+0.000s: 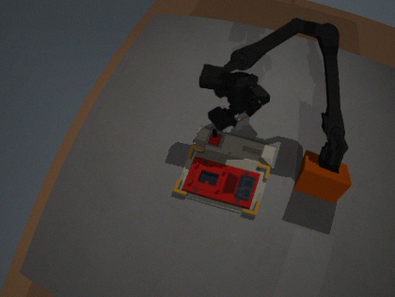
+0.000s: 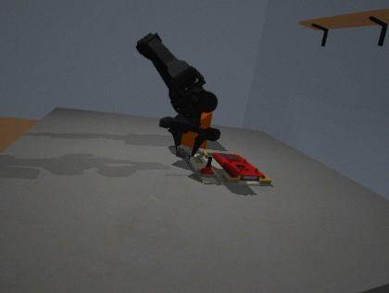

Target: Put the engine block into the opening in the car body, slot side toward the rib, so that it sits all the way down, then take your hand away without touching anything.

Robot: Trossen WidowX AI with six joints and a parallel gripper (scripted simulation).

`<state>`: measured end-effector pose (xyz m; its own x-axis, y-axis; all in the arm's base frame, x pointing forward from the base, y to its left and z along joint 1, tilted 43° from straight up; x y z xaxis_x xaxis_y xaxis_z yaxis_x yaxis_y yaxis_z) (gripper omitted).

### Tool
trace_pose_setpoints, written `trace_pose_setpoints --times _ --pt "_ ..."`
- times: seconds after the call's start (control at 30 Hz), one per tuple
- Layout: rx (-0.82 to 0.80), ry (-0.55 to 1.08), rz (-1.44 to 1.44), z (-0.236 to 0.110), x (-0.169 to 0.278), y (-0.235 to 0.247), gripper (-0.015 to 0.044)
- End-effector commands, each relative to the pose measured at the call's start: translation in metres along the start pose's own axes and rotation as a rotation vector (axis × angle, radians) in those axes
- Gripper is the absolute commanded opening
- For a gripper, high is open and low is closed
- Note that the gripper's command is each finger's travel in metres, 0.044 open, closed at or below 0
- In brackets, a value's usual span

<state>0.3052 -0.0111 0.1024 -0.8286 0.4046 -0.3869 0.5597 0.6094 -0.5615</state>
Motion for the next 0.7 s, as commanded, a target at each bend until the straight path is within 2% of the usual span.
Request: trace_pose_setpoints --times 0.0,0.67 --pt "-0.015 -0.007 0.012 -0.016 -0.001 0.000 0.0000" --pt "-0.010 -0.006 0.011 -0.079 0.006 -0.004 0.0000"
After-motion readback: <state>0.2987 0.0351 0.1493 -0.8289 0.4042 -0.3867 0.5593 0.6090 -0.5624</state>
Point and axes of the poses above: the point midway between the two fingers, 35 mm back from their tips, its own z axis out along the fingers, its own y axis across the jaws, x = y × z, the point moved 9 cm from there along -z, back along the fingers
